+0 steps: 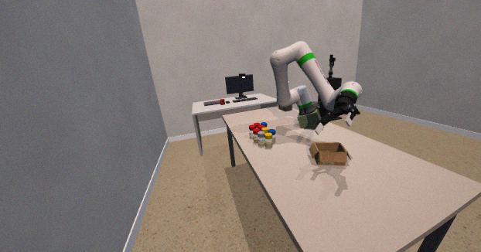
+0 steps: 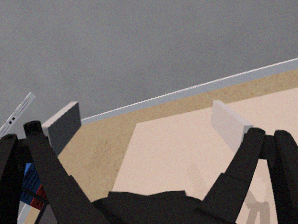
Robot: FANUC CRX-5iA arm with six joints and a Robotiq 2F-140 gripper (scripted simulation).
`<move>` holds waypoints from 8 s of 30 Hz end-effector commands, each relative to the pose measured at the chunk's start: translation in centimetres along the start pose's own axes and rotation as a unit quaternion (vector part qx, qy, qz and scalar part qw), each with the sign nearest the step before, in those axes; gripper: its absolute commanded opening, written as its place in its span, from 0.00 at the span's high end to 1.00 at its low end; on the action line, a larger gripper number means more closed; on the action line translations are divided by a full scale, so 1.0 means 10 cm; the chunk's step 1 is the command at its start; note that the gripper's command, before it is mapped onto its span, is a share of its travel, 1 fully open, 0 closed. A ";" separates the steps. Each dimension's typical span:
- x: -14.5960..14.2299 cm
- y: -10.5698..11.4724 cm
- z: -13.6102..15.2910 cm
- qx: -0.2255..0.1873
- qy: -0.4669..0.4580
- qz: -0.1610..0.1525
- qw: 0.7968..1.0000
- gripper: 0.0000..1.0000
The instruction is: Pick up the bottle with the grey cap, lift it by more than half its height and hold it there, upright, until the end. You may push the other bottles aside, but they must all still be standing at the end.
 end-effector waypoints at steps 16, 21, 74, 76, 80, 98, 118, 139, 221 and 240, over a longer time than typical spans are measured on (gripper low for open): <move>-0.01 0.00 -0.01 0.000 -0.001 -0.001 1.000 0.00; 0.38 -0.12 -0.46 0.011 -0.001 0.055 0.998 0.49; 3.67 0.42 -2.56 -0.080 -0.064 0.425 0.899 0.49; 3.85 0.53 -2.59 -0.095 -0.071 0.441 0.890 0.49; 4.03 0.64 -2.62 -0.111 -0.079 0.456 0.880 0.49; 4.65 1.29 -2.49 -0.207 -0.129 0.492 0.836 0.49; 4.65 1.29 -2.49 -0.206 -0.129 0.492 0.836 0.49; 4.47 1.26 -2.36 -0.206 -0.129 0.492 0.836 0.49; 3.34 1.06 -1.49 -0.206 -0.129 0.492 0.836 0.49; 3.33 1.04 -1.52 -0.219 -0.113 0.489 0.836 0.49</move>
Point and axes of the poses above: the point where the finger pads meet when closed, its own y axis back along the fingers, its own x axis across the jaws, z = x × y, the point moved 3 cm from there along y, back along the fingers, and after that the axes turned 6 degrees about -y, right-handed, at the moved point
